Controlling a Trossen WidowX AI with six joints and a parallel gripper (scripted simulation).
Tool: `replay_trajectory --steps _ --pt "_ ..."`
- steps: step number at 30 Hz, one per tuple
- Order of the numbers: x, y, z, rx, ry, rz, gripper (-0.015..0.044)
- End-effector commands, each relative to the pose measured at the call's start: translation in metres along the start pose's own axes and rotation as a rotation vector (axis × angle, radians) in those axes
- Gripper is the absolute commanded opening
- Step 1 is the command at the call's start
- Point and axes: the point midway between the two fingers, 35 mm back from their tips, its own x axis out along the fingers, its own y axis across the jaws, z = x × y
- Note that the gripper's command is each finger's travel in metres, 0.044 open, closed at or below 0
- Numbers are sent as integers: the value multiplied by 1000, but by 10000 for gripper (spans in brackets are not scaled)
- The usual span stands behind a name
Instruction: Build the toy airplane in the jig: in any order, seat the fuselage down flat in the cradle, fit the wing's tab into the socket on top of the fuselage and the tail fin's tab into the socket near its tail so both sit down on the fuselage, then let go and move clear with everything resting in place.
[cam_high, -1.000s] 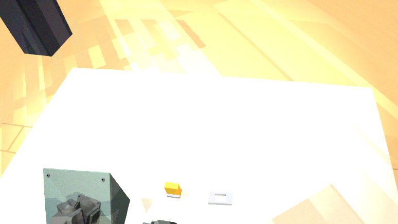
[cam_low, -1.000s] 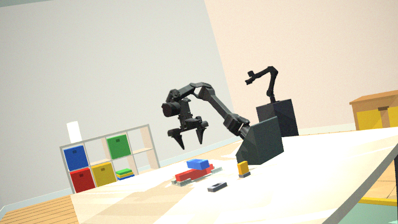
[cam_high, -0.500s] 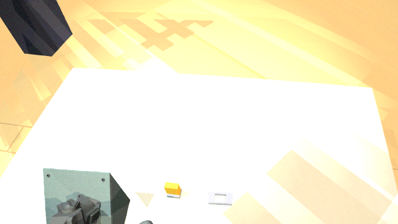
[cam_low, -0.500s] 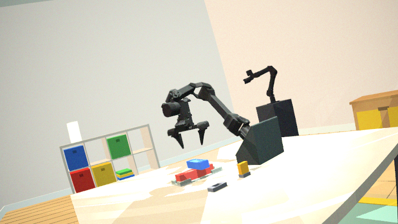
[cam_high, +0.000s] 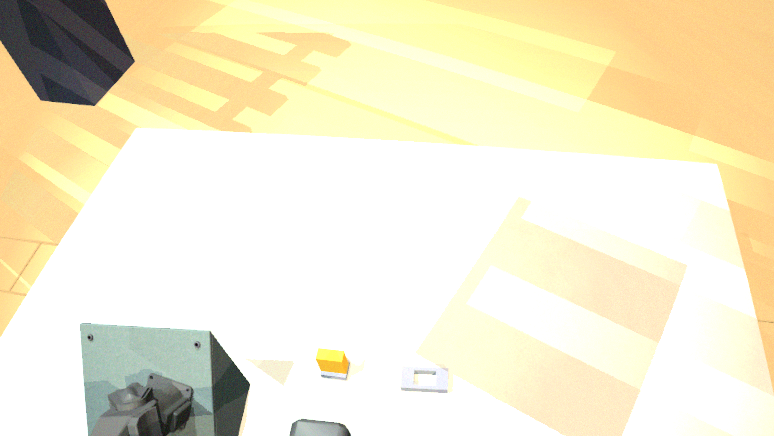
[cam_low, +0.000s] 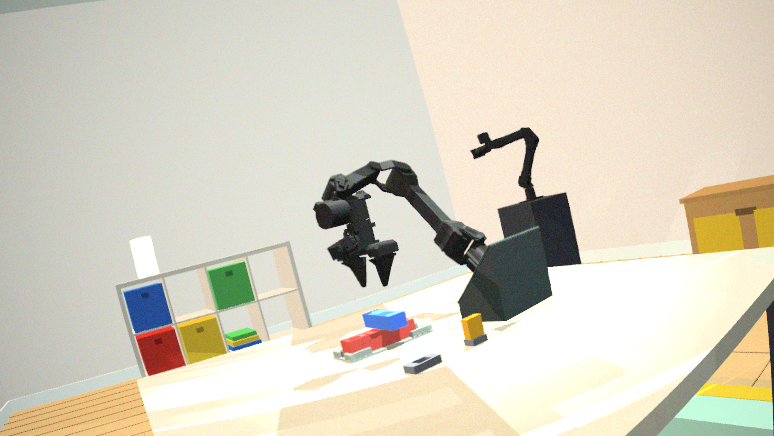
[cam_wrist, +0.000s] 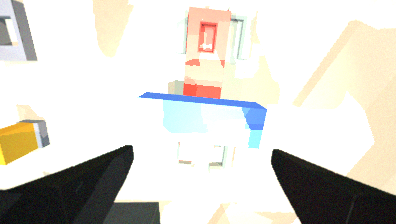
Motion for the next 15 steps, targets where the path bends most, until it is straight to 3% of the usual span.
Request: replay_trajectory --steps 1,3,8,15 --pt "0 0 0 27 0 1 440" --pt "-1 13 4 26 -3 10 440" --pt "-7 106 9 17 -6 52 440" --pt "-7 219 -31 19 3 36 440"
